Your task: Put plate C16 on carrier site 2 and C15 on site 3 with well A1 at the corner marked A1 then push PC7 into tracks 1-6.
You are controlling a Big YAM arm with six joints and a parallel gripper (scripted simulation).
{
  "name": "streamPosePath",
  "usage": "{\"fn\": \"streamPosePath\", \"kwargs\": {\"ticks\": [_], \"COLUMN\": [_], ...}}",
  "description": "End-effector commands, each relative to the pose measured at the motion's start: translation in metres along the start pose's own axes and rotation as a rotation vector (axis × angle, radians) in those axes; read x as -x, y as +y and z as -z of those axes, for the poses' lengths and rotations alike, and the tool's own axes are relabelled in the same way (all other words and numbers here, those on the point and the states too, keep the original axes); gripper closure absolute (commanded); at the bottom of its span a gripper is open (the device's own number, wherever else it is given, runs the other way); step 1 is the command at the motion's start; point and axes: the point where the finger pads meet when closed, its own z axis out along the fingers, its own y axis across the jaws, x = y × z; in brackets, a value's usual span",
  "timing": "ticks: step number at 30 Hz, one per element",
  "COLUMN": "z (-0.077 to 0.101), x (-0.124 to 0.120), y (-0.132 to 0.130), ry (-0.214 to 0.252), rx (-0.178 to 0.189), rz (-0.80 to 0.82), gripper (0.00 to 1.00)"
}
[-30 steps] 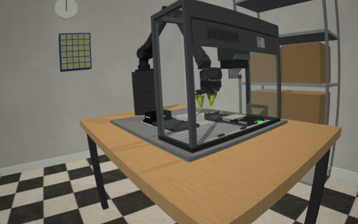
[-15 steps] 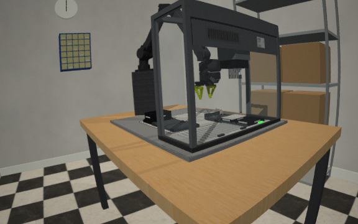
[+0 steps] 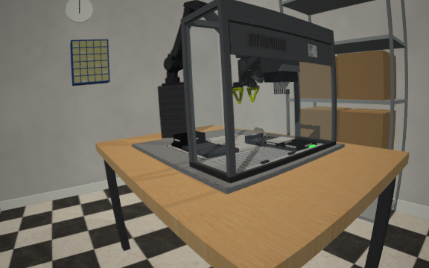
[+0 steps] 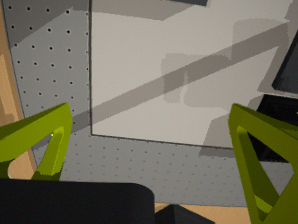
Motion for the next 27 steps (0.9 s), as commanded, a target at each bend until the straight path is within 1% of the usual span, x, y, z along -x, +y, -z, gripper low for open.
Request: {"fn": "streamPosePath", "kwargs": {"ticks": [1, 2, 3, 9, 11, 12, 16, 22, 24, 25, 26, 27], "z": [0.043, 0.044, 0.037, 0.062, 0.062, 0.065, 0.082, 0.106, 0.106, 0.102, 0.087, 0.087], "x": [0.025, 0.025, 0.012, 0.011, 0.011, 0.012, 0.011, 0.010, 0.010, 0.009, 0.004, 0.004], "y": [0.006, 0.006, 0.006, 0.007, 0.007, -0.001, 0.007, 0.005, 0.005, 0.006, 0.006, 0.006], "ry": [-0.065, -0.065, -0.080, -0.241, -0.241, -0.268, -0.375, -0.535, -0.589, -0.607, -0.605, -0.605], "rx": [0.004, 0.004, 0.002, 0.004, 0.004, 0.003, 0.007, 0.007, 0.008, 0.007, 0.004, 0.004], "rz": [0.037, 0.037, 0.041, 0.040, 0.040, 0.023, 0.038, 0.036, 0.036, 0.038, 0.041, 0.041], "gripper": [0.00, 0.00, 0.00, 0.00, 0.00, 0.00, 0.00, 0.00, 0.00, 0.00, 0.00, 0.00]}}
